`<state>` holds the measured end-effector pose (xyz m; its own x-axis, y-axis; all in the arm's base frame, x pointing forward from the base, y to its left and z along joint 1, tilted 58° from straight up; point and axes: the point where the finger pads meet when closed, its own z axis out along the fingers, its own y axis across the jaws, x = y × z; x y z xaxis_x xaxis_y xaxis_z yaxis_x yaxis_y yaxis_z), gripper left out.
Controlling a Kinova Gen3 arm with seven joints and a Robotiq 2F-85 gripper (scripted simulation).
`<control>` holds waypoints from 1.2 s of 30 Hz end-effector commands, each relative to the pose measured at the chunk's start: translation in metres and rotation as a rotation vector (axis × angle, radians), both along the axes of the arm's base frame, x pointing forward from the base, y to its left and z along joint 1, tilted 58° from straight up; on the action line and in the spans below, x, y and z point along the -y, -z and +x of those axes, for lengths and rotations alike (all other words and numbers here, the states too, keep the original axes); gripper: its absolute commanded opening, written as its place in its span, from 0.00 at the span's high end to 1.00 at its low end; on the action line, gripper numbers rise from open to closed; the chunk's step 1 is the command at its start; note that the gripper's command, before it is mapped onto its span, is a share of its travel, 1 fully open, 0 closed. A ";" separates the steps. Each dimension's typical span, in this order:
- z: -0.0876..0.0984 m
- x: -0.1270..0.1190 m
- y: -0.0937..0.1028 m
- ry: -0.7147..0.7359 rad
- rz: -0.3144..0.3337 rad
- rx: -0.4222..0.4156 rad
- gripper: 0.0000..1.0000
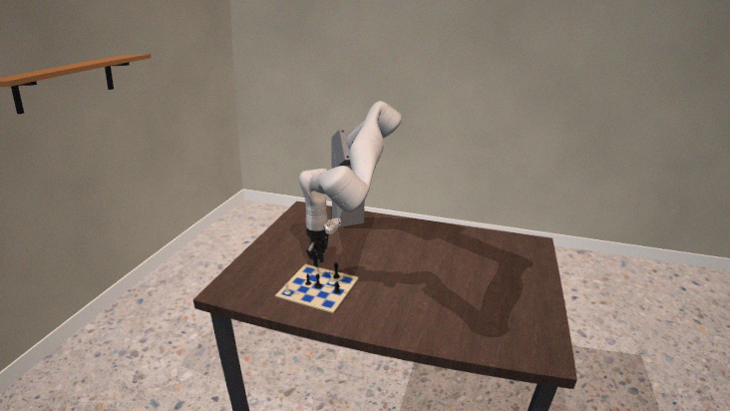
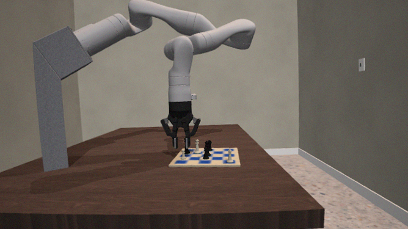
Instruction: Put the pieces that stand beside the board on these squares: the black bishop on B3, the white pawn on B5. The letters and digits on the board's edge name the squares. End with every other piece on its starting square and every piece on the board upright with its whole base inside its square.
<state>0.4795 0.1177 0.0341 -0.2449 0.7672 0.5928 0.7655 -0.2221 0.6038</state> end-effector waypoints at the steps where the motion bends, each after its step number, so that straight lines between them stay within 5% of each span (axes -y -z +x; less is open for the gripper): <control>1: -0.006 0.015 -0.011 0.018 -0.001 0.004 0.66; 19: -0.034 0.042 -0.035 0.018 -0.001 0.004 0.66; 20: -0.034 0.042 -0.035 0.018 -0.001 0.004 0.00; 36: -0.034 0.042 -0.035 0.018 -0.001 0.004 0.00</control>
<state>0.4459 0.0764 0.0693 -0.2342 0.7719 0.5911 0.7596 -0.2342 0.6067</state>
